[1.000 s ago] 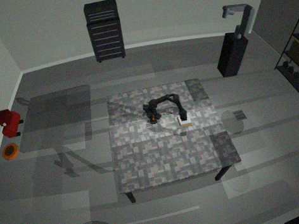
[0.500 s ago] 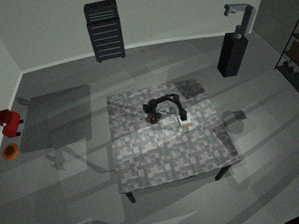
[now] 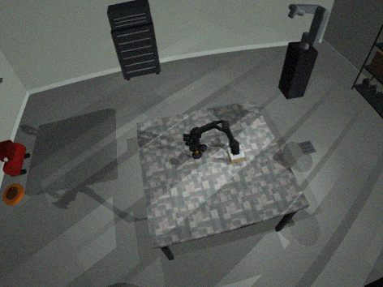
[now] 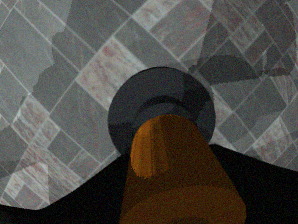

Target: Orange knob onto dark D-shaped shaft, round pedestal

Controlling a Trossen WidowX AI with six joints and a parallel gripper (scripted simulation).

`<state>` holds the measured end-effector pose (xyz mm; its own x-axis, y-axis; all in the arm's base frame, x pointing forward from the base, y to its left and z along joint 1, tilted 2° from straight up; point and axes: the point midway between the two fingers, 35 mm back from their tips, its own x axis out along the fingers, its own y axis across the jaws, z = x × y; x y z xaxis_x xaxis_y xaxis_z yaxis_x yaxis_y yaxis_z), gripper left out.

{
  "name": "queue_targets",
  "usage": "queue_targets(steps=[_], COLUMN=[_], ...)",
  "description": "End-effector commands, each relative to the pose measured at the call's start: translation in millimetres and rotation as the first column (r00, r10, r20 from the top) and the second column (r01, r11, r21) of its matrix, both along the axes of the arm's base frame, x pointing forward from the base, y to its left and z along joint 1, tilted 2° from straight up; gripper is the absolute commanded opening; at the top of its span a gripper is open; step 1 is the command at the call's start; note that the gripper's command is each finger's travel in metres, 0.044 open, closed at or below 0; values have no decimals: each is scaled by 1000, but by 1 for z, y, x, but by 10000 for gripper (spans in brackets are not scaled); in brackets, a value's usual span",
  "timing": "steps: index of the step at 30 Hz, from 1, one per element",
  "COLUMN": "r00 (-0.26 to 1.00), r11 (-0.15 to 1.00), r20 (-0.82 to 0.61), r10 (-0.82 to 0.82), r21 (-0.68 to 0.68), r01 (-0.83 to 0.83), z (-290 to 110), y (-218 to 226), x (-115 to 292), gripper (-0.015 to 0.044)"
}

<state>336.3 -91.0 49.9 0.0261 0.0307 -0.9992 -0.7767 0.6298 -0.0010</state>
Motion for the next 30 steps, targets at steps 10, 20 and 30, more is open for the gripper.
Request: queue_targets(steps=[10,20,30], r00=[1000,1000,977], r11=[1000,1000,977], r20=[1,1,7], r10=[7,7,215], r21=[1,1,-6], r01=[-7,-7,-215], z=[-1,4,1], y=[0,0,0], x=[0,0,0], gripper=[0,0,0])
